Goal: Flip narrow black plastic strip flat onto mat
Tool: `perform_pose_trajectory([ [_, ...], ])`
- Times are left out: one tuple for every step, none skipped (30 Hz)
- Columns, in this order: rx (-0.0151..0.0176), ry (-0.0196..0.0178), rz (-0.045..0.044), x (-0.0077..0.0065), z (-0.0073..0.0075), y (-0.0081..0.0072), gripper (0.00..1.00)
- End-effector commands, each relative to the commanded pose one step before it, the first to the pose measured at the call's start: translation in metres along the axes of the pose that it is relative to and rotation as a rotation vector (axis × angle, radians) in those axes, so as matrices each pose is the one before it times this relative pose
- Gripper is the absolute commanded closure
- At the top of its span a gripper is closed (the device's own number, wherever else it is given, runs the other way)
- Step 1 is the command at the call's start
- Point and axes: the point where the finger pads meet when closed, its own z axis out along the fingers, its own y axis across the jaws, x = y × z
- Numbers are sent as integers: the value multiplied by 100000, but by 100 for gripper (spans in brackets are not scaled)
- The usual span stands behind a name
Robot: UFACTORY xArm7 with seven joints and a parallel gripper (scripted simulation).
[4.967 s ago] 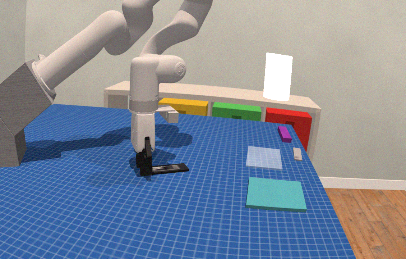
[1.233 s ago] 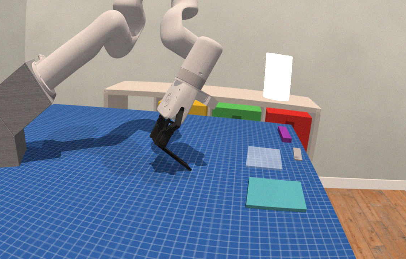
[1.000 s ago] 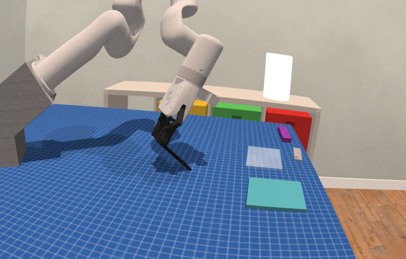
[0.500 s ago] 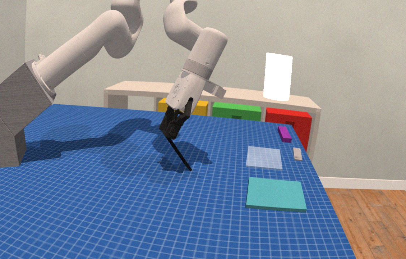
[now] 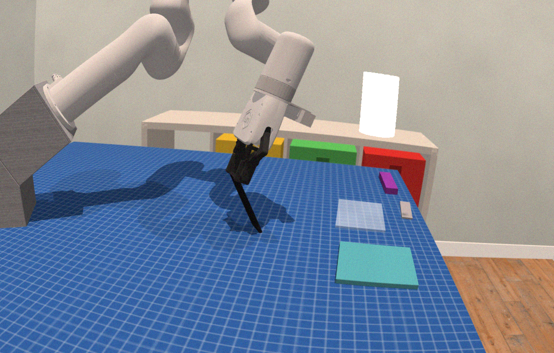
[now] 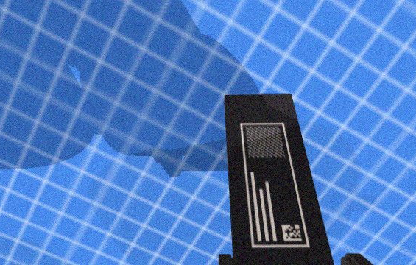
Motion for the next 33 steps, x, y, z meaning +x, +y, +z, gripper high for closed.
perform_pose_trajectory([
  [-148,1249,32,793,-716,58,50],
  [1,1,0,196,-161,0,50],
  [-1,-1,0,95,-78,0,50],
  [0,0,0,17,-14,0,50],
  [0,77,0,10,-6,0,50],
  [1,433,-2,55,-33,0,50],
  [1,889,-1,112,-68,0,50],
  [-2,1219,3,159,-97,1,50],
  [-1,-2,0,342,-199,-1,50],
  [0,0,0,307,-178,0,50],
  [0,0,0,218,-127,0,50],
  [0,0,0,106,-62,0,50],
  [0,0,0,19,-11,0,50],
  [0,76,-1,10,-4,0,50],
  [0,0,0,0,0,0,50],
  [0,0,0,0,0,0,50],
  [2,426,-2,58,-23,0,50],
  [2,875,-2,119,-48,0,50],
  [-3,1220,4,166,-67,1,50],
  [0,23,0,370,-141,-1,50],
  [0,0,0,335,-128,0,50],
  [0,0,0,239,-91,0,50],
  [0,0,0,116,-44,0,50],
  [0,0,0,21,-8,0,50],
  [0,74,-1,11,-3,0,50],
  [2,417,-3,59,-16,-1,50],
  [1,856,-2,121,-34,0,50],
  [-4,1192,5,167,-48,1,50],
  [1,79,0,379,-100,-1,50],
  [0,0,0,352,-93,0,50],
  [0,0,0,250,-66,0,50],
  [0,0,0,0,0,0,50],
  [0,0,0,0,0,0,50],
])
